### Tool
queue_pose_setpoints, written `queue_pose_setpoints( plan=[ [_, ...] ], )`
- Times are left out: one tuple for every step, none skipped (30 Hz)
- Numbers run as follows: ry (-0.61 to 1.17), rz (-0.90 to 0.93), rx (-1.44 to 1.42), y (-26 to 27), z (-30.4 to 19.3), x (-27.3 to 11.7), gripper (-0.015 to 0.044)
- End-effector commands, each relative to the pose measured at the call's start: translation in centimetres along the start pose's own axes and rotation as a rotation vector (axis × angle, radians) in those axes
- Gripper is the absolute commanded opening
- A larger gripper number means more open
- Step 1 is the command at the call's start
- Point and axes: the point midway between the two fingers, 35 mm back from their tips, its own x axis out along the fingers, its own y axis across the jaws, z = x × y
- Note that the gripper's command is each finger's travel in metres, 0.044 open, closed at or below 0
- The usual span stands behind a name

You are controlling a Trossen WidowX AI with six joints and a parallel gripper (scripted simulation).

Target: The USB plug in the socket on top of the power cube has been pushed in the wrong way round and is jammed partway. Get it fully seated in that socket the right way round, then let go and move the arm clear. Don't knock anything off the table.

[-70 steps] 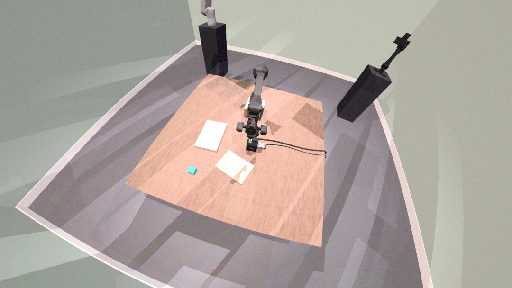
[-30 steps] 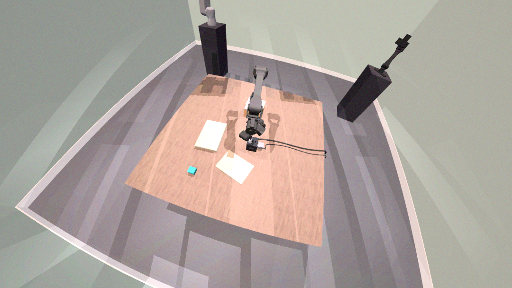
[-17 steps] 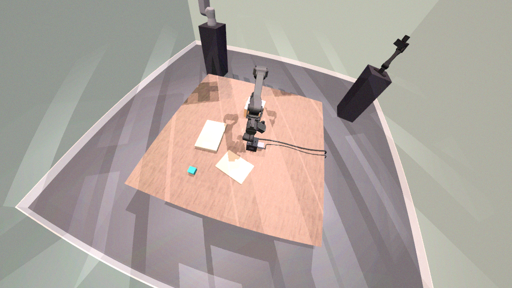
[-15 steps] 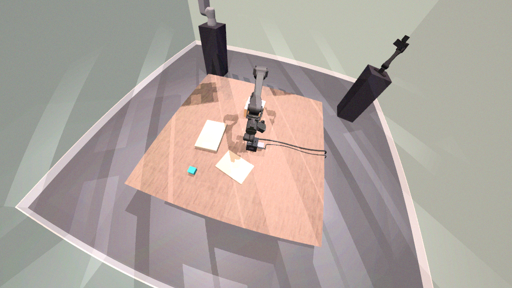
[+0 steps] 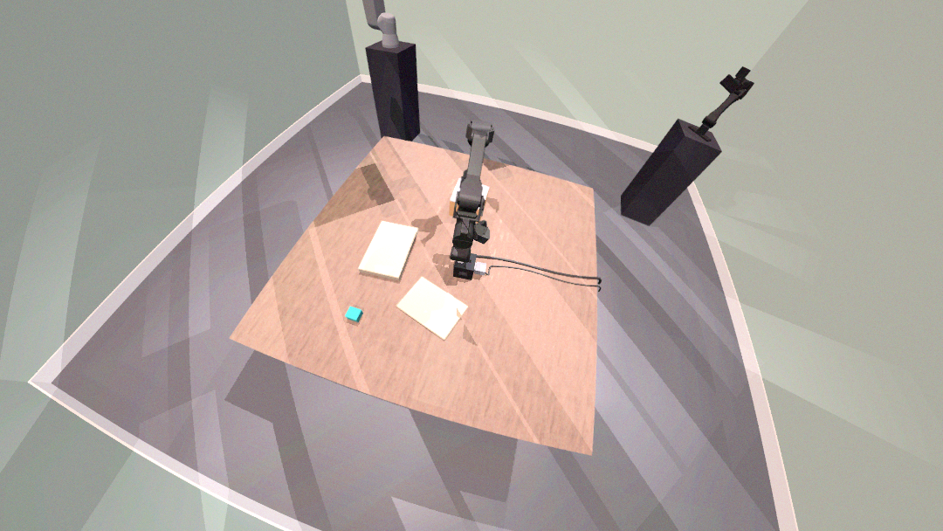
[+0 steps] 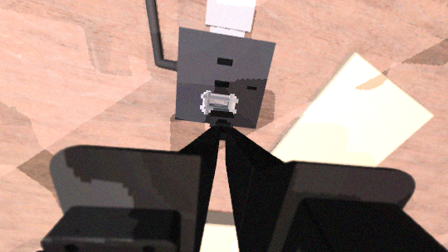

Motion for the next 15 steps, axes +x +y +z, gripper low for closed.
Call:
queue_pose_setpoints(
  plan=[
    [0.0, 0.001, -0.001, 0.01, 0.0, 0.02, 0.0],
    [0.0, 0.0, 0.001, 0.0, 0.0, 0.02, 0.0],
    [0.0, 0.0, 0.001, 0.0, 0.0, 0.04, 0.0],
    [0.0, 0.0, 0.001, 0.0, -0.01, 0.05, 0.0],
    [0.0, 0.0, 0.001, 0.0, -0.01, 0.06, 0.0],
    [0.0, 0.0, 0.002, 0.0, -0.01, 0.07, 0.0],
    [0.0, 0.0, 0.002, 0.01, -0.01, 0.08, 0.0],
    [0.0, 0.0, 0.002, 0.01, -0.01, 0.1, 0.0],
    [0.0, 0.0, 0.003, 0.01, -0.01, 0.11, 0.0],
    [0.0, 0.0, 0.003, 0.01, -0.02, 0.12, 0.0],
    [0.0, 0.0, 0.003, 0.01, -0.02, 0.13, 0.0],
    [0.0, 0.0, 0.003, 0.01, -0.02, 0.14, 0.0],
    [0.0, 0.0, 0.004, 0.01, -0.02, 0.16, 0.0],
    [0.0, 0.0, 0.004, 0.01, -0.02, 0.17, 0.0],
    [0.0, 0.0, 0.004, 0.01, -0.02, 0.18, 0.0]
  ],
)
